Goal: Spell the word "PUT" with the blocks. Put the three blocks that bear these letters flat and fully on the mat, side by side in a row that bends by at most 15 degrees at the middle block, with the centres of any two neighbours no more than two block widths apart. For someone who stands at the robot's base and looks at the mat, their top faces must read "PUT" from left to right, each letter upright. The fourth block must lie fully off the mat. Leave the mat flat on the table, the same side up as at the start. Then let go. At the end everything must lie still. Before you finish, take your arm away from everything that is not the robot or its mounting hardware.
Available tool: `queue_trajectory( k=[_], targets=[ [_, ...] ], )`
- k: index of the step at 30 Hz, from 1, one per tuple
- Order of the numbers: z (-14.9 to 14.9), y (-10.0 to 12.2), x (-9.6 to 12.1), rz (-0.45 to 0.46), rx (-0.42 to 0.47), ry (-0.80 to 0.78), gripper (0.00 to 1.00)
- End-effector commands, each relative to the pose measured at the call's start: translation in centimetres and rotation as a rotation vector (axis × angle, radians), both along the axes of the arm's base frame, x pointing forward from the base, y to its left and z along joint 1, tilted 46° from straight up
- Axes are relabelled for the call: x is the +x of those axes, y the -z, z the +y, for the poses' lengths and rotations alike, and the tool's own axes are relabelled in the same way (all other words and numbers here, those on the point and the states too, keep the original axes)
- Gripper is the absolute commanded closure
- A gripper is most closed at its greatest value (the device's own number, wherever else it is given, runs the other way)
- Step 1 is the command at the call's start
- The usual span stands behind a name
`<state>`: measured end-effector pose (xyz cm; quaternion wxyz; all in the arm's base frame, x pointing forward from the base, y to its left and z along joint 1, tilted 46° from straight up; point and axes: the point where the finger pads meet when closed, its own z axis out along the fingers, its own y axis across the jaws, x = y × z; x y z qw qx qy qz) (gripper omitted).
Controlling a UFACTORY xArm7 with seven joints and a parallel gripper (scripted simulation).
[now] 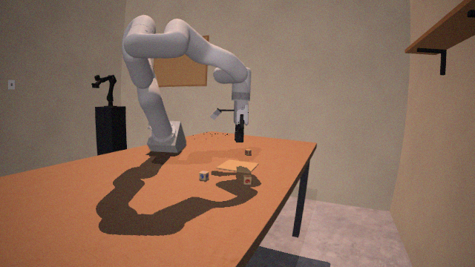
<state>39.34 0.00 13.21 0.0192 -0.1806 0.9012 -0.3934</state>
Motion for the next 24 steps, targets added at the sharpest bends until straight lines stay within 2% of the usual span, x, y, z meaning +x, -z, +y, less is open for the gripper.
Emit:
queue_trajectory(
  k=[1,6,8,16,18,19,24],
  targets=[
    [0.3,-0.3,0.0,-0.002,0.0,-0.002,0.79],
    [0.2,-0.4,0.0,-0.006,0.001,0.003,0.79],
    [-1.9,-2.5,-0.1,-0.088,0.021,0.081,0.79],
    [-5.3,-5.8,-0.8,-0.225,0.055,0.214,0.79],
    [-5.3,-5.8,-0.8,-0.225,0.055,0.214,0.79],
    [-6.7,-6.9,-1.2,-0.278,0.069,0.267,0.79],
    [-8.7,-8.6,-2.1,-0.359,0.09,0.348,0.79]
  ],
)
